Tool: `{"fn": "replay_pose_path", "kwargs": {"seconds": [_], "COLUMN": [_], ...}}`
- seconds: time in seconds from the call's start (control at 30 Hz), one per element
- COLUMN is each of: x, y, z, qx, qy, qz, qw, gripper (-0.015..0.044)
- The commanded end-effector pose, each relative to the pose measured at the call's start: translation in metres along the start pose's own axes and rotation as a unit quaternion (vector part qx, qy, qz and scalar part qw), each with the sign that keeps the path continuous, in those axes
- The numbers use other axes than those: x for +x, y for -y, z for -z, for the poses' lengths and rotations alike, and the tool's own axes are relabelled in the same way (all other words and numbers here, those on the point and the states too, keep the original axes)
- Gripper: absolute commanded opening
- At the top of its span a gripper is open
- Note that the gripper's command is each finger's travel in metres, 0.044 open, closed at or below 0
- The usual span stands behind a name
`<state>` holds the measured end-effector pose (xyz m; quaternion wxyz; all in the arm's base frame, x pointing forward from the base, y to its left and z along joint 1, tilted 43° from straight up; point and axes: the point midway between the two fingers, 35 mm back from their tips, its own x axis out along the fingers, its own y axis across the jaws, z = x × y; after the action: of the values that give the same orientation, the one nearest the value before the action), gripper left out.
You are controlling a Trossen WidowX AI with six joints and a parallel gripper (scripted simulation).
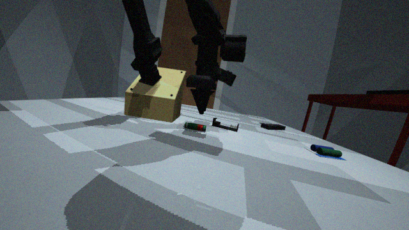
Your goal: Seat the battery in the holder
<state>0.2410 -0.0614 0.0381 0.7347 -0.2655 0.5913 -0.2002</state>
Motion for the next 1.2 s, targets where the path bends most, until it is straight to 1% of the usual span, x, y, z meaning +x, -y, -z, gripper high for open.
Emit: {"fn": "replay_pose_path", "kwargs": {"seconds": [0.0,0.27,1.17], "x": [0.004,0.005,0.048], "y": [0.002,0.002,0.005], "z": [0.014,0.014,0.017], "qx": [-0.045,-0.045,-0.045], "qy": [-0.038,-0.038,-0.038], "qz": [0.031,0.031,0.032], "qw": [0.998,0.998,0.998], "gripper": [0.0221,0.0221,0.0221]}}
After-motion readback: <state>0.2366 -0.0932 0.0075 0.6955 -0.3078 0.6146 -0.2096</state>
